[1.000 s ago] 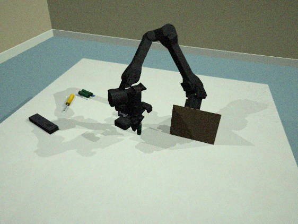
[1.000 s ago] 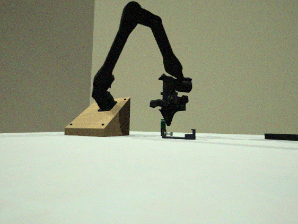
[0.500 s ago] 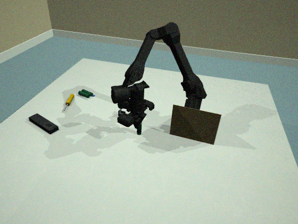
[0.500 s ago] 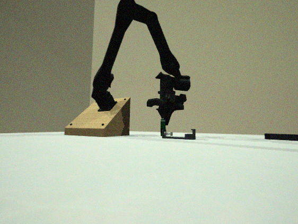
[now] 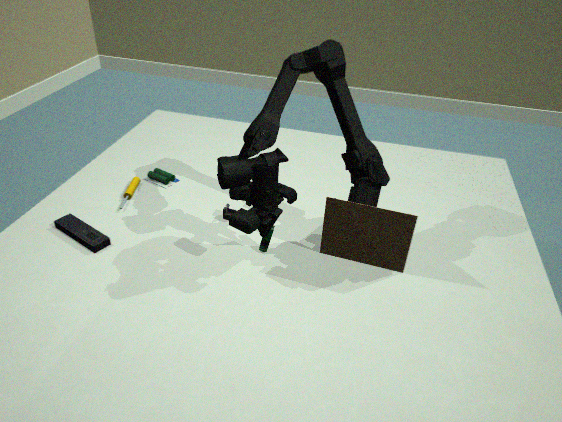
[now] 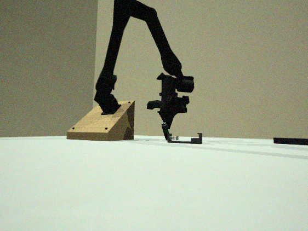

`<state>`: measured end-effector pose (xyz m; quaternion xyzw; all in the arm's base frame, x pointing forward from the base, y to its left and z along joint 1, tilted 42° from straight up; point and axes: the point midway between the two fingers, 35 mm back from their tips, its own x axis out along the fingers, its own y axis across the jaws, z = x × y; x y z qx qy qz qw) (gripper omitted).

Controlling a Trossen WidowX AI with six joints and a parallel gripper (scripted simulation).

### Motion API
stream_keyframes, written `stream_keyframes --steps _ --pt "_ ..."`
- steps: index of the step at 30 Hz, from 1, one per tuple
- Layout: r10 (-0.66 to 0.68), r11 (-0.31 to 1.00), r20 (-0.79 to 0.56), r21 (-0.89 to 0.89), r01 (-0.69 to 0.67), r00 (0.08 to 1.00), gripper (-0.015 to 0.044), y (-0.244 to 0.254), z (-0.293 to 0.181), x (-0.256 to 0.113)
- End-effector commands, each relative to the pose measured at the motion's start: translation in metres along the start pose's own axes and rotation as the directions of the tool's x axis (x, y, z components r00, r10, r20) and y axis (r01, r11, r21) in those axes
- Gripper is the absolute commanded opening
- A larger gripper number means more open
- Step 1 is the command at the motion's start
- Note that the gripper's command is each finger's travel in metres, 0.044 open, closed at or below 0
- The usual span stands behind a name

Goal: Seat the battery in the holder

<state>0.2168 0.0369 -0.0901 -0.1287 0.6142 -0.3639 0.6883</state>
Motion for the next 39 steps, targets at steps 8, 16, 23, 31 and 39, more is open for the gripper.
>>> stream_keyframes --steps 8,16,23,31,39 --pt "-0.002 1.000 0.004 -0.001 0.002 1.000 0.0000 -0.018 -0.001 0.001" --pt "0.002 1.000 0.001 -0.005 -0.002 1.000 0.0000 -0.015 0.000 -0.044" --pt "0.000 1.000 0.003 -0.002 0.000 1.000 0.0000 -0.020 -0.001 -0.079" --pt "-0.002 1.000 0.006 -0.005 0.002 1.000 0.0000 -0.020 -0.001 -0.077" --pt "0.000 0.836 0.004 0.549 -0.002 1.000 0.0184 -0.026 0.001 -0.051"
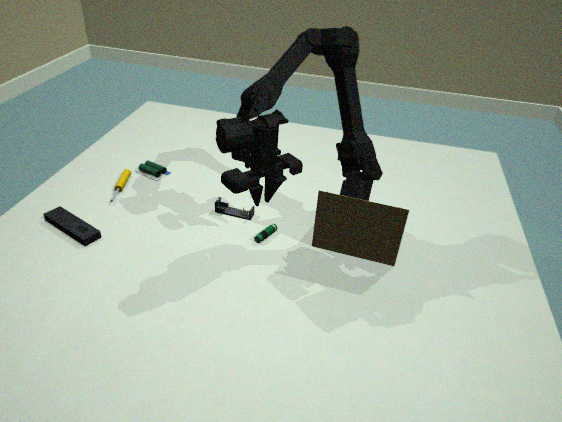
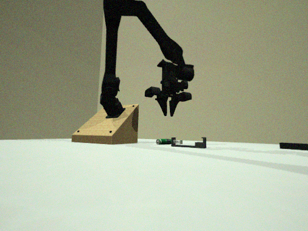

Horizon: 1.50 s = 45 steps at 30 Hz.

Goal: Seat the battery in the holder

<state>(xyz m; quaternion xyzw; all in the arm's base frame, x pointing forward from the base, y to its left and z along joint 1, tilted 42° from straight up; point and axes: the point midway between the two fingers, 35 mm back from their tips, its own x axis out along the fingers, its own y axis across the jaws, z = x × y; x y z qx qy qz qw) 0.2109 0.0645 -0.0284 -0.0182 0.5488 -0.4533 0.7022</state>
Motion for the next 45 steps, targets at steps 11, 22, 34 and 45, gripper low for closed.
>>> stream_keyframes --steps 11,22,34,45 --pt "-0.009 0.283 0.002 0.959 0.000 1.000 0.0224 -0.020 0.004 0.056" --pt "-0.009 0.283 0.002 0.959 0.000 1.000 0.0224 -0.020 0.004 0.056" --pt "-0.008 0.283 0.002 0.959 0.000 1.000 0.0224 -0.019 0.004 0.075" --pt "-0.009 0.283 0.003 0.959 0.000 1.000 0.0224 -0.020 0.004 0.092"
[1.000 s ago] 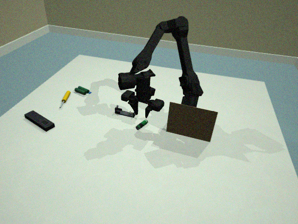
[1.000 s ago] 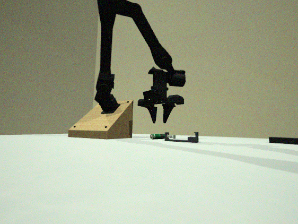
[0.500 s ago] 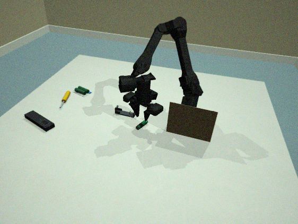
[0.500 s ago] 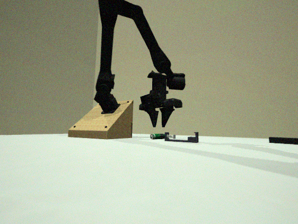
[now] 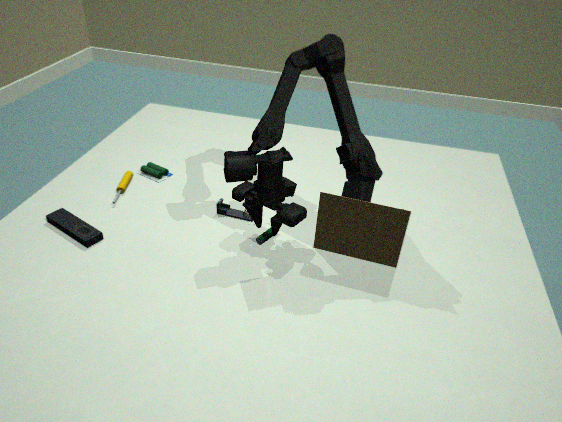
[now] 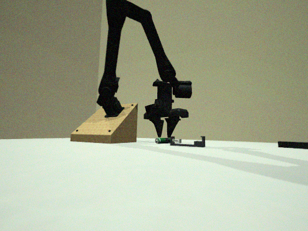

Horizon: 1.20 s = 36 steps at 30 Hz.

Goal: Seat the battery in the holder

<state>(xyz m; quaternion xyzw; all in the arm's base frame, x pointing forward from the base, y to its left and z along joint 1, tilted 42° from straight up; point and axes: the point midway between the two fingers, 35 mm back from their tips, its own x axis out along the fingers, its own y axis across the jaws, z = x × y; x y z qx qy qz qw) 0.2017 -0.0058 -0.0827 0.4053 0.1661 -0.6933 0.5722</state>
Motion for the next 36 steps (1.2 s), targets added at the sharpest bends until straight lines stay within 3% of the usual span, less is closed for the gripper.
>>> stream_keyframes --steps 1,11,16,20,25,31,36 --pt "0.002 1.000 0.005 -0.004 -0.002 1.000 0.0224 0.000 0.001 0.006" --pt "0.002 1.000 0.007 -0.004 -0.002 1.000 0.0224 -0.001 0.003 0.019" --pt "0.002 1.000 0.007 -0.004 -0.002 1.000 0.0093 -0.001 0.003 0.019" --pt "0.002 1.000 0.007 -0.004 -0.002 1.000 0.0066 -0.001 0.003 0.019" --pt "0.002 1.000 0.007 -0.004 -0.002 1.000 0.0062 -0.001 0.002 0.018" --pt "0.002 1.000 0.004 -0.004 -0.002 1.000 0.0062 -0.001 0.001 -0.025" --pt "0.002 1.000 0.005 -0.011 -0.002 1.000 0.0062 -0.001 0.002 -0.031"
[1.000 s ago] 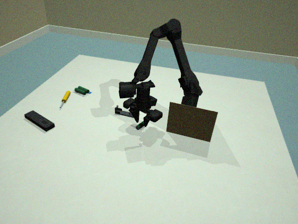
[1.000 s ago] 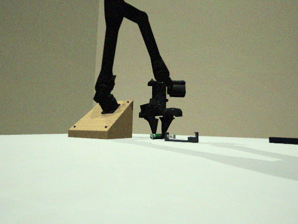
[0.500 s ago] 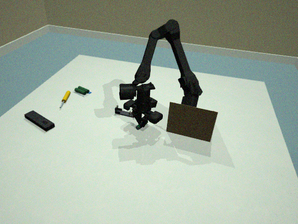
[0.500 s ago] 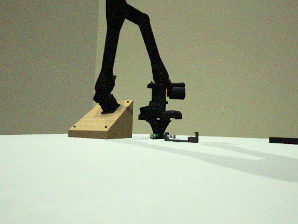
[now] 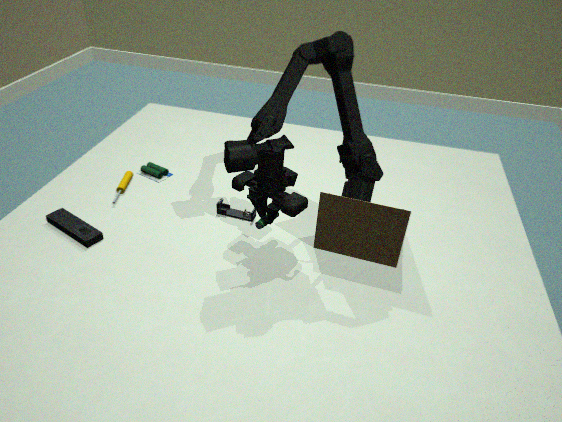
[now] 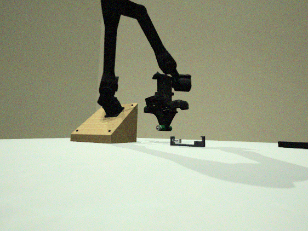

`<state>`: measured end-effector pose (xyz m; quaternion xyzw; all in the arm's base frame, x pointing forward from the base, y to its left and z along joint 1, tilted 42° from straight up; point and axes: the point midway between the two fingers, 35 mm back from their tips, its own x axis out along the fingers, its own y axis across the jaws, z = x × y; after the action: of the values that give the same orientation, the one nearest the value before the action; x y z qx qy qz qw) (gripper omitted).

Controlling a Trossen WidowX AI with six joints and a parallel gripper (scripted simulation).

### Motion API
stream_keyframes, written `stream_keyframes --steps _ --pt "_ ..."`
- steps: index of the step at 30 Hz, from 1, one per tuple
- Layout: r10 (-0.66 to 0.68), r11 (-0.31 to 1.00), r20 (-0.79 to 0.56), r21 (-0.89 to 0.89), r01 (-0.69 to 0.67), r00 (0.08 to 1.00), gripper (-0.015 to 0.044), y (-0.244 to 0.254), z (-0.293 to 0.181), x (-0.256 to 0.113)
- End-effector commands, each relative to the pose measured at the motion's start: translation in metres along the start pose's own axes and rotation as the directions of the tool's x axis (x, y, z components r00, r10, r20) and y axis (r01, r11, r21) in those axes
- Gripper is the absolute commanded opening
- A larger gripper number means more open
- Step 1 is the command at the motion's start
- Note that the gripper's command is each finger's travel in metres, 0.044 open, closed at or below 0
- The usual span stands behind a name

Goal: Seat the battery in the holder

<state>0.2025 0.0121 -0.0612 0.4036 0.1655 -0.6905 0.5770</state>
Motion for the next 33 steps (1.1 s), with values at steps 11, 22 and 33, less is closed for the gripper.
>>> stream_keyframes --steps 11,22,33 --pt "-0.010 0.904 -0.004 -0.428 0.007 1.000 0.0062 0.028 -0.001 -0.011" --pt "-0.008 0.611 -0.006 -0.792 0.000 1.000 0.0062 0.060 0.002 -0.017" --pt "-0.008 0.201 -0.007 -0.980 -0.005 1.000 0.0062 0.091 0.010 -0.023"
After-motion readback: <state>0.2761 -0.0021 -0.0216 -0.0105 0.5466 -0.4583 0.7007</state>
